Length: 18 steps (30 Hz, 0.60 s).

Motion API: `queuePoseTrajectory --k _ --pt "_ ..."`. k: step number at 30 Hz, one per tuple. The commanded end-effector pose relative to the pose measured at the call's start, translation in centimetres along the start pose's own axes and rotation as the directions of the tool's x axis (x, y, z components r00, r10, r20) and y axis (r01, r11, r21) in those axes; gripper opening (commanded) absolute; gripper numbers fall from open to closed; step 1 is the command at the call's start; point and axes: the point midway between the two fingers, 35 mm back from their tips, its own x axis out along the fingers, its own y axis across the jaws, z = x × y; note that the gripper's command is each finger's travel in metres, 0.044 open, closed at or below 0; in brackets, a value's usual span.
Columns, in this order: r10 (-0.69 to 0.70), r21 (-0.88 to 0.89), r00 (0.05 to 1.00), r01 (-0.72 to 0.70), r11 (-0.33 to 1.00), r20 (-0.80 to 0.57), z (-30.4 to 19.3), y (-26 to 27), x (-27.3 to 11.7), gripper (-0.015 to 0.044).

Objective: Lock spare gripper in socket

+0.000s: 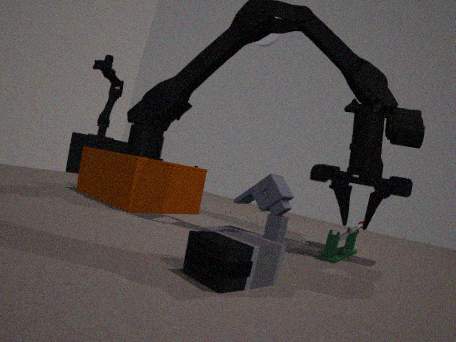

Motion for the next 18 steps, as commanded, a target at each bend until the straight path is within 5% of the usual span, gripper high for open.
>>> queuePoseTrajectory --k 1,18 --pt "0.011 0.000 1.000 -0.011 1.000 -0.009 -0.4 0.3 1.0 0.0180" --pt "0.011 0.000 1.000 -0.011 1.000 -0.009 -0.8 0.5 3.2 0.0180"
